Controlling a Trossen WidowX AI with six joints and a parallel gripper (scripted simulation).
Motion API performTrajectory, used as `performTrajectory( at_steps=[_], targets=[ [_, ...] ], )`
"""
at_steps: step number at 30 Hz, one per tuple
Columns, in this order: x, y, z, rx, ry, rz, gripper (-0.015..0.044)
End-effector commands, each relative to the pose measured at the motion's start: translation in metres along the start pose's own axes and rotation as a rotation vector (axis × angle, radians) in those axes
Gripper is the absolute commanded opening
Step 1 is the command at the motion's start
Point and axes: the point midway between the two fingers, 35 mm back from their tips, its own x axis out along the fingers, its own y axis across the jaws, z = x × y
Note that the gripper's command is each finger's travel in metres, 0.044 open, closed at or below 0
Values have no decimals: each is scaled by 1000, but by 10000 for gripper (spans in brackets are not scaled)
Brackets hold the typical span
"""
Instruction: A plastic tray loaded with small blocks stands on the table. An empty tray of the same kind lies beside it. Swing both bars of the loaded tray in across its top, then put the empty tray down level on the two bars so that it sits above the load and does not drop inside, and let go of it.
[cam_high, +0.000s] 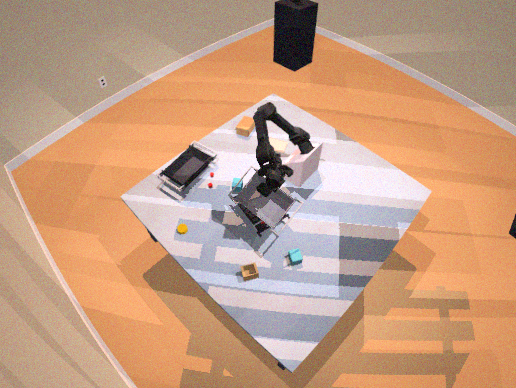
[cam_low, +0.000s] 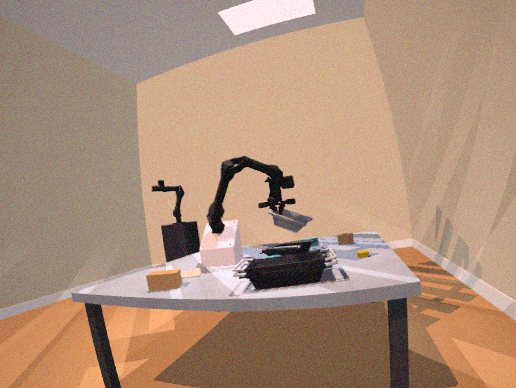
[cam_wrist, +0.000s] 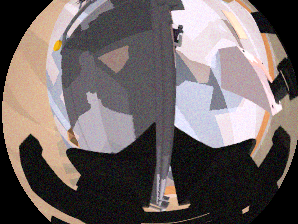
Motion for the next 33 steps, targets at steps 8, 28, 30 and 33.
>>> performTrajectory(
  at_steps=[8,28,30,33],
  targets=[
    [1,8,45,194,-27,17,0],
    [2,9,47,206,-29,17,0],
    [2,9,47,206,-29,17,0],
    [2,9,47,206,-29,17,0]
  ],
)
